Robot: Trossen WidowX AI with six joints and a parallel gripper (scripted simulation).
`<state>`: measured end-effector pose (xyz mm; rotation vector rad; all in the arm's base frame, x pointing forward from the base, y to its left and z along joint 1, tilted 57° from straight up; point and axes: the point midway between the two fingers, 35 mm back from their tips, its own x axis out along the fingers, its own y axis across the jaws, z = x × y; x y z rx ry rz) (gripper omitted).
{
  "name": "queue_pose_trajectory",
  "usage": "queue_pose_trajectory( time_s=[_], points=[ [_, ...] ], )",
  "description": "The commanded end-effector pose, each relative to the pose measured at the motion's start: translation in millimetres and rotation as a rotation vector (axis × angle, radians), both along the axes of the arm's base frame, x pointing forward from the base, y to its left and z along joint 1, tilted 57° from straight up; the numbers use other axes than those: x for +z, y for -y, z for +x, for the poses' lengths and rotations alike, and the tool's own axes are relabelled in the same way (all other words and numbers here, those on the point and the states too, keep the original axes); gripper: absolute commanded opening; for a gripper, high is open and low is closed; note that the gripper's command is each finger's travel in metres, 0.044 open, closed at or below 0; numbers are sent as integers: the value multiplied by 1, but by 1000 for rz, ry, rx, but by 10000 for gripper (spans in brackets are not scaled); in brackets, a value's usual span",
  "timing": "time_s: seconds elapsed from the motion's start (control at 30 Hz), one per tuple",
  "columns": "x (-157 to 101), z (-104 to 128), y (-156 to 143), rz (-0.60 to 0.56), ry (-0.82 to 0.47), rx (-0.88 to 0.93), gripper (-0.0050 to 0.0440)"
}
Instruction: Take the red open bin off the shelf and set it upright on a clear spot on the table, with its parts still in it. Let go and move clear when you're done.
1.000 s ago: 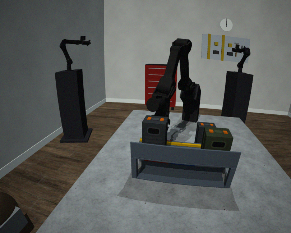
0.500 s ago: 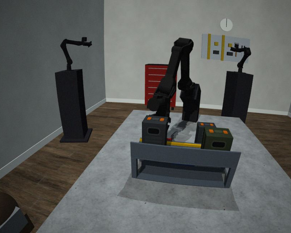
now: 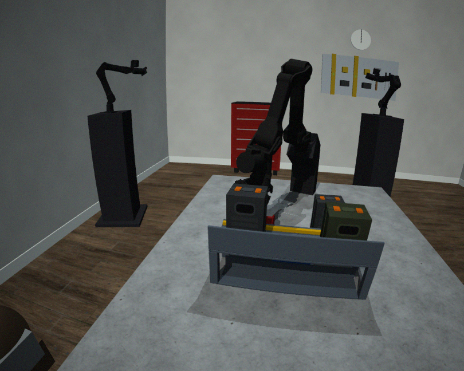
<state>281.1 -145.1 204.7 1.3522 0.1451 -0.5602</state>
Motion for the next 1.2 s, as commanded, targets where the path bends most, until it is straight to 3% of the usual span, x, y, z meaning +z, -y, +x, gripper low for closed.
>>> queue_pose_trajectory(
  time_s=[0.0, 0.3, 0.47, 0.87, 1.03, 1.17],
  points=[
    [3, -6, -1, -21, 27, 4, 0],
    [3, -6, -1, -21, 27, 4, 0],
    [-21, -24, 2, -20, 24, 4, 0],
    [-21, -24, 2, -20, 24, 4, 0],
    [-55, -49, 4, -19, 20, 4, 0],
    [-55, -49, 4, -19, 20, 4, 0]
  ],
)
